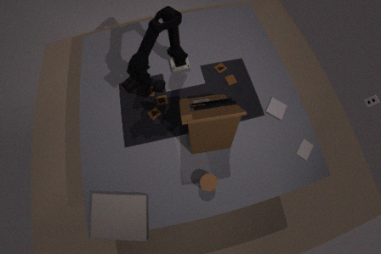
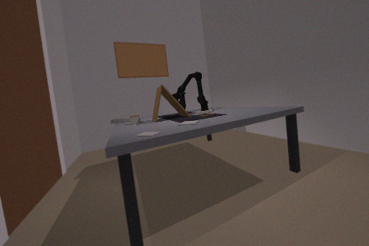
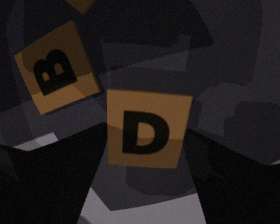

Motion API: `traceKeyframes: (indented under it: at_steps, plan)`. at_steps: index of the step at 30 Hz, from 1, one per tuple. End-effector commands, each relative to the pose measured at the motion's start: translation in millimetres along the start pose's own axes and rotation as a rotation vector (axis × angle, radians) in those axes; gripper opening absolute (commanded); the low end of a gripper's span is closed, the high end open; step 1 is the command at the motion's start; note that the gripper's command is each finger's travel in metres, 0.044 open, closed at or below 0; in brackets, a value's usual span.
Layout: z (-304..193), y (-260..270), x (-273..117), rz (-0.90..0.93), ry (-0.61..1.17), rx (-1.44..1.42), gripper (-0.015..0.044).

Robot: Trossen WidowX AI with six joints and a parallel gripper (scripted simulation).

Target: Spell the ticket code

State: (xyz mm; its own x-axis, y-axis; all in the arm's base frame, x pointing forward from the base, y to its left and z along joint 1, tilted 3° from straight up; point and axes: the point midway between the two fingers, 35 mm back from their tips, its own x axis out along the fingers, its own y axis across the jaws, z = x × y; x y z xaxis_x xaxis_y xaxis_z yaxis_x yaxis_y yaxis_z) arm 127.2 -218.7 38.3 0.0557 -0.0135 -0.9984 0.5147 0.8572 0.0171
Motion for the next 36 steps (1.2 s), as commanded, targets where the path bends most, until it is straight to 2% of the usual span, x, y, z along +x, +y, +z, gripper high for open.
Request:
traceKeyframes:
  at_steps: [1, 36]
  plan:
    - [0, -1, -3, -0.006, -0.002, 0.004, 0.0]
    - [-3, 3, -15, -0.006, -0.002, 0.004, 0.0]
